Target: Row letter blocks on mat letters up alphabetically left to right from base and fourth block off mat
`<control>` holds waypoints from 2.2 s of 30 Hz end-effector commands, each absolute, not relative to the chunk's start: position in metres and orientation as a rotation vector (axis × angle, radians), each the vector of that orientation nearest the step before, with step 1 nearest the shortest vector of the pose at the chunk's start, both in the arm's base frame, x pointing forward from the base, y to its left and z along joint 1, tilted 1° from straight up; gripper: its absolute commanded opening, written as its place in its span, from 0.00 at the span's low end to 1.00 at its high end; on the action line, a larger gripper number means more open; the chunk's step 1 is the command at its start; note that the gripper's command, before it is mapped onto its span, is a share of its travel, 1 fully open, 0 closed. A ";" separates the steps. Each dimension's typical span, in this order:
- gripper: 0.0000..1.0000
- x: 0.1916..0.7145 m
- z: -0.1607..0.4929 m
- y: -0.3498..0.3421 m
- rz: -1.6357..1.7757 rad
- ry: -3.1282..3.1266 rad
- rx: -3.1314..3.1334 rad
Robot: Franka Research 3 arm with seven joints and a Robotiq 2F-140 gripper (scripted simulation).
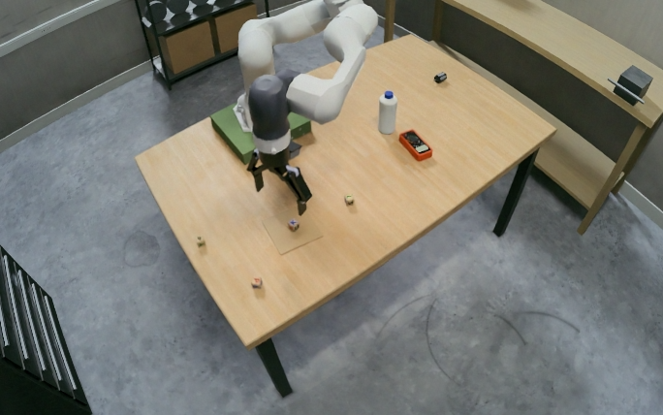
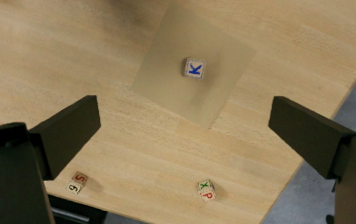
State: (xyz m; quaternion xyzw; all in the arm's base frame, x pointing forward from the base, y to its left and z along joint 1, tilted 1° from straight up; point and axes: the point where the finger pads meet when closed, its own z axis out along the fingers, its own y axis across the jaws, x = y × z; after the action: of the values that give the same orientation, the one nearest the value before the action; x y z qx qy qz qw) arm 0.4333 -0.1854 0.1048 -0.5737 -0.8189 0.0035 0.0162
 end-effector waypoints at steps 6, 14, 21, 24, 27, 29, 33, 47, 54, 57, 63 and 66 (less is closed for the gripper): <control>1.00 0.439 0.110 -0.162 -0.014 -2.434 -2.009; 1.00 0.439 0.110 -0.162 -0.014 -2.434 -2.010; 1.00 0.439 0.110 -0.162 -0.014 -2.434 -2.010; 1.00 0.439 0.110 -0.162 -0.014 -2.434 -2.010; 1.00 0.439 0.110 -0.162 -0.014 -2.434 -2.010; 1.00 0.439 0.110 -0.162 -0.014 -2.434 -2.010; 1.00 0.439 0.110 -0.162 -0.014 -2.434 -2.010; 1.00 0.438 0.089 -0.161 -0.009 -2.430 -2.008; 0.43 0.437 0.076 -0.160 -0.005 -2.427 -2.008; 0.43 0.437 0.076 -0.160 -0.005 -2.427 -2.008; 0.43 0.437 0.076 -0.160 -0.005 -2.427 -2.008; 0.43 0.437 0.076 -0.160 -0.005 -2.427 -2.008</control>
State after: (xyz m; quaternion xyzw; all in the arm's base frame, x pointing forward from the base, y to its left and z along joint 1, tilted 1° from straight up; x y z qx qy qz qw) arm 0.4361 -0.1585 0.0757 -0.6365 -0.7712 -0.0014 -0.0017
